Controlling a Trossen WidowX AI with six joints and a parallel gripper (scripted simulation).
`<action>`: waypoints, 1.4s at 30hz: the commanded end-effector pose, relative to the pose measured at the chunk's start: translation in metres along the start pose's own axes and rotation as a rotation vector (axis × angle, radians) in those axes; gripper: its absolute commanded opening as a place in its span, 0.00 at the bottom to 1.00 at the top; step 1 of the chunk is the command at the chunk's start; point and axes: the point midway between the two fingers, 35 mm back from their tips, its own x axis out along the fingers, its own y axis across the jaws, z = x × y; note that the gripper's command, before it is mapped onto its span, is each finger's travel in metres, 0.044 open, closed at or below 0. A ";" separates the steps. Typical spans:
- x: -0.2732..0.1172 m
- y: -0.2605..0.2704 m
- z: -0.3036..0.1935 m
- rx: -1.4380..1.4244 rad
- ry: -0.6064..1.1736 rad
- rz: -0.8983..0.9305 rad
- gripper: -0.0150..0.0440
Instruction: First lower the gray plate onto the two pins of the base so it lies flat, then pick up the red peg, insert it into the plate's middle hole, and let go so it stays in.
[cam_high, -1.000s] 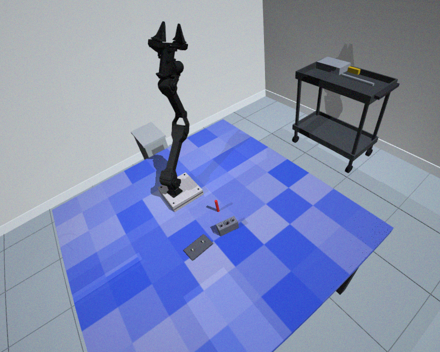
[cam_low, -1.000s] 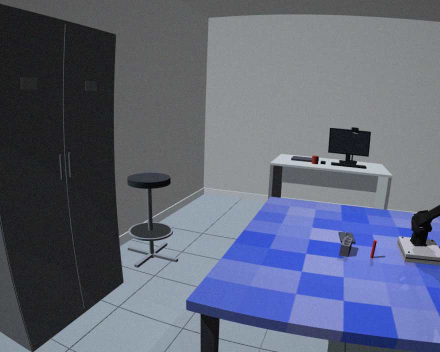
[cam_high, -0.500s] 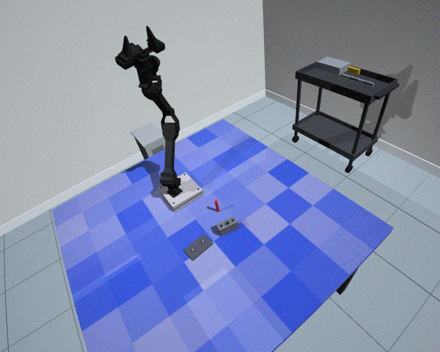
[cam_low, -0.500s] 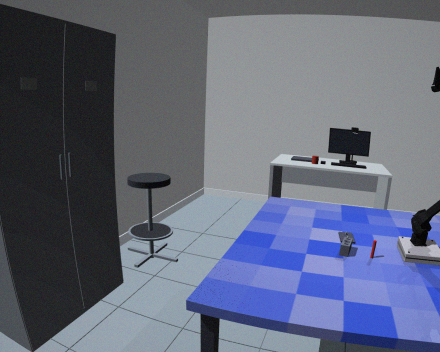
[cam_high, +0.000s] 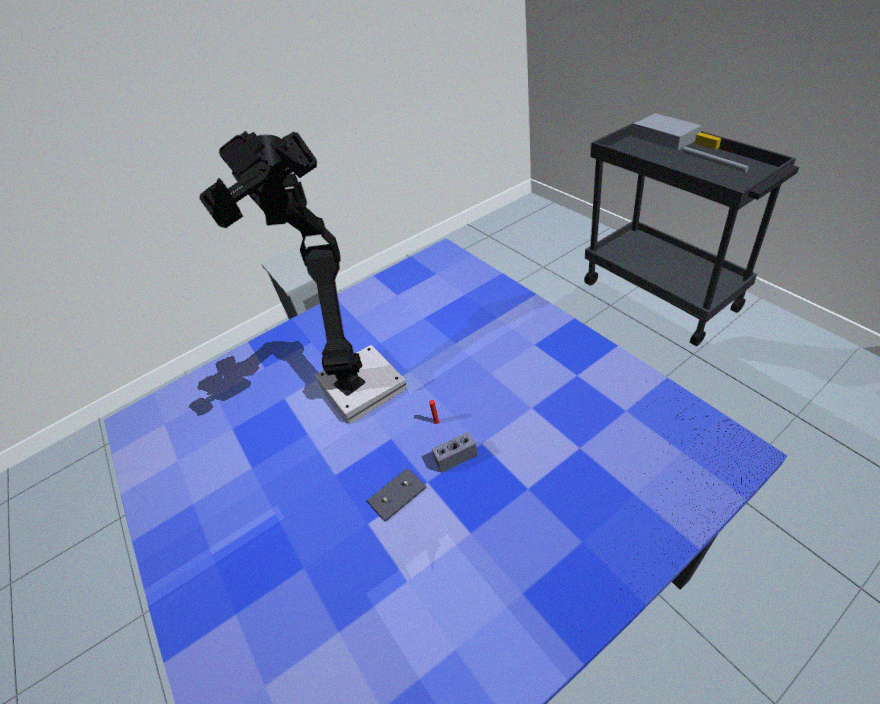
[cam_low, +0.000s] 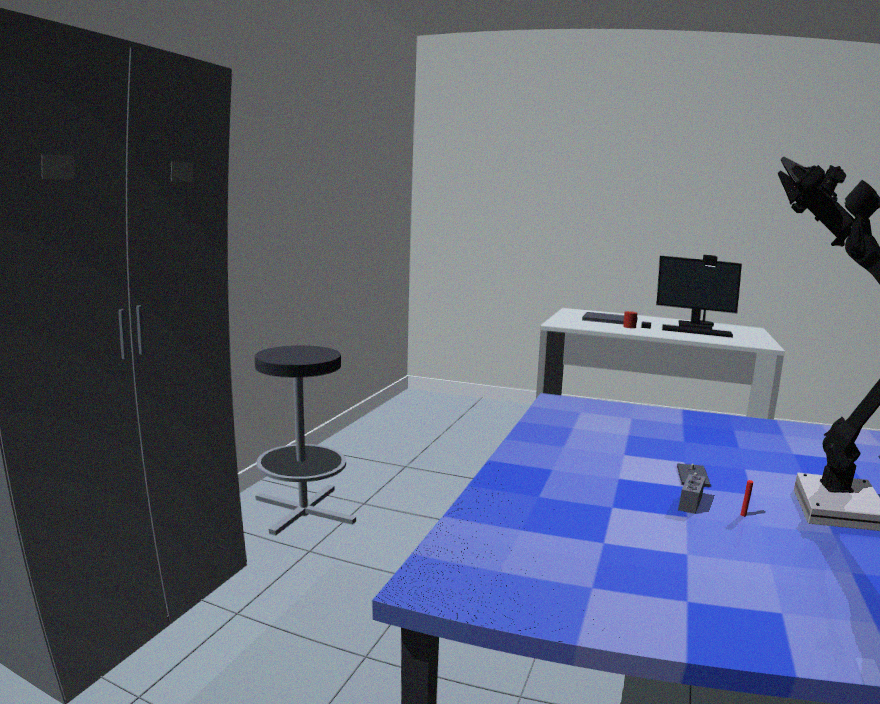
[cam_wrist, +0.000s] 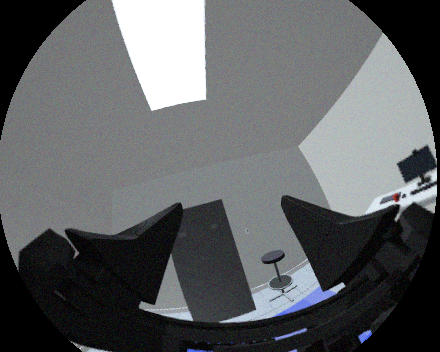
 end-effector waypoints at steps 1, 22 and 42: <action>0.023 -0.019 -0.066 -0.061 0.180 -0.022 1.00; -0.010 -0.016 -0.338 -0.439 1.001 0.203 1.00; -0.228 0.028 -0.515 -0.966 1.812 1.321 1.00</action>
